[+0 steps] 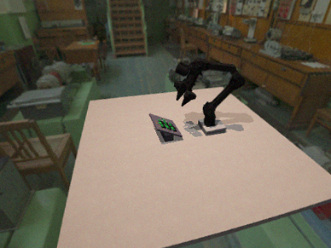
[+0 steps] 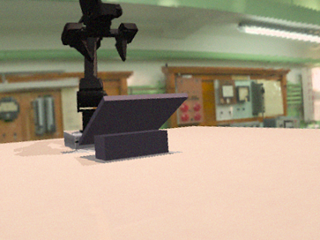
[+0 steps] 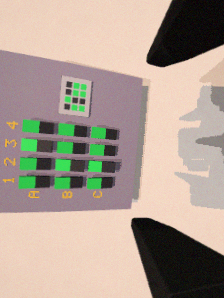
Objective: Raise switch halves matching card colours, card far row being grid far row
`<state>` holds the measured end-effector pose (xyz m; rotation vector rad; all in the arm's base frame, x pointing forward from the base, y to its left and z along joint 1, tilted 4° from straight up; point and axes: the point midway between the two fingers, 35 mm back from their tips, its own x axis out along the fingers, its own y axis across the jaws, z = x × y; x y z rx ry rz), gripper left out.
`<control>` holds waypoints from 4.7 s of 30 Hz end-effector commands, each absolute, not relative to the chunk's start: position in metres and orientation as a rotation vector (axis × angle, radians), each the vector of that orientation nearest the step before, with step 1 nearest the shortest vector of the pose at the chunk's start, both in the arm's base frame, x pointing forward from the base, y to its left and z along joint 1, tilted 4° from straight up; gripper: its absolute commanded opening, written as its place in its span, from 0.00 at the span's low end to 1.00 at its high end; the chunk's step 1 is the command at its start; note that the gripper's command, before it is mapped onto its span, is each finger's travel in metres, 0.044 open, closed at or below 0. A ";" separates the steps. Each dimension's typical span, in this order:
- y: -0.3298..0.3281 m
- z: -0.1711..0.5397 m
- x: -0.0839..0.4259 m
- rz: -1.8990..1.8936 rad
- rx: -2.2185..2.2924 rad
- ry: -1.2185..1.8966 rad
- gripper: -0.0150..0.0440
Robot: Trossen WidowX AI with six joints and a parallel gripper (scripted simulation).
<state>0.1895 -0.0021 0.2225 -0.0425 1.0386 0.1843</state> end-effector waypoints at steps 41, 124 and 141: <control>0.078 0.141 0.306 0.167 -0.071 0.998 0.25; 0.072 0.184 0.276 0.167 -0.069 0.974 0.25; 0.011 0.165 0.301 0.163 -0.078 0.990 0.25</control>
